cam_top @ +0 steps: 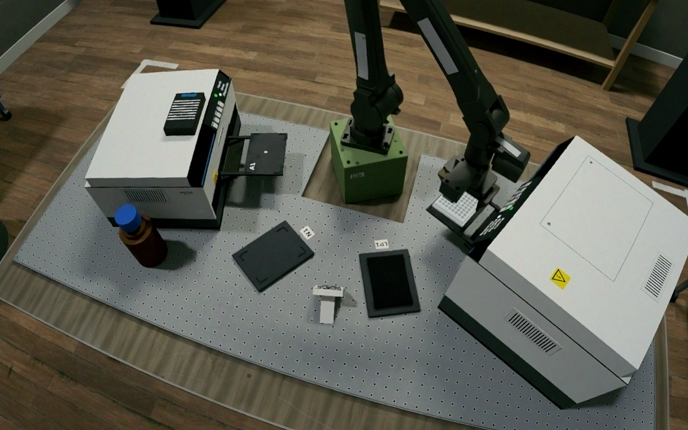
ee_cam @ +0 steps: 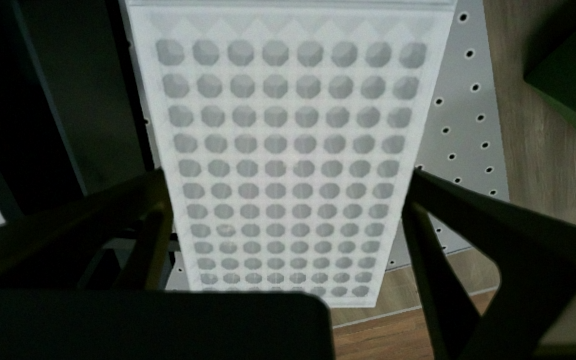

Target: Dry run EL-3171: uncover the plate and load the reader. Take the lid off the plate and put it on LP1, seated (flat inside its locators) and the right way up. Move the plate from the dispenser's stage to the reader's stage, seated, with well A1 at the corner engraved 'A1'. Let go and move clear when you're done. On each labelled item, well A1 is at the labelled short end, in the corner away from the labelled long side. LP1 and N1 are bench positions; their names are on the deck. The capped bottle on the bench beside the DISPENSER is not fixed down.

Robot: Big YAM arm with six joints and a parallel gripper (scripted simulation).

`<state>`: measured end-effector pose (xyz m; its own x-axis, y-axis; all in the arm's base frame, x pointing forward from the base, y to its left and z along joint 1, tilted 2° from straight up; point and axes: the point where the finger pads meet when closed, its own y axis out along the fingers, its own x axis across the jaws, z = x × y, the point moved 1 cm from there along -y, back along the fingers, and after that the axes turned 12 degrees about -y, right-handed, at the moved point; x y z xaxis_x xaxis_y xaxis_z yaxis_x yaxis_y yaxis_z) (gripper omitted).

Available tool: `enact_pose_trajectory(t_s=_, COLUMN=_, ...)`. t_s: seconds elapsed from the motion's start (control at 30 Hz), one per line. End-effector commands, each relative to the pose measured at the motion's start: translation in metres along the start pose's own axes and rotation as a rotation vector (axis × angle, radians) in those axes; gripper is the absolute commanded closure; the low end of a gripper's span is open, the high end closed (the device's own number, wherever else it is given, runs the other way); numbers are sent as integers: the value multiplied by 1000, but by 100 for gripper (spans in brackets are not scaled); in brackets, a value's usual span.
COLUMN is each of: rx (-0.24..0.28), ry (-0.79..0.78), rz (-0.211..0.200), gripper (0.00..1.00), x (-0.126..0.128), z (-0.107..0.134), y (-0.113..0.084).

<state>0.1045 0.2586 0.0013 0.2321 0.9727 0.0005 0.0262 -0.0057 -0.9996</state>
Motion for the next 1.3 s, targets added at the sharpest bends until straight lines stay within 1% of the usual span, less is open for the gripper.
enact_pose_trajectory(t_s=0.0, rx=3, ry=-2, rz=-6, gripper=14, x=4, z=3, y=3)
enact_pose_trajectory(t_s=1.27, rx=3, ry=-2, rz=-6, gripper=14, x=4, z=5, y=14)
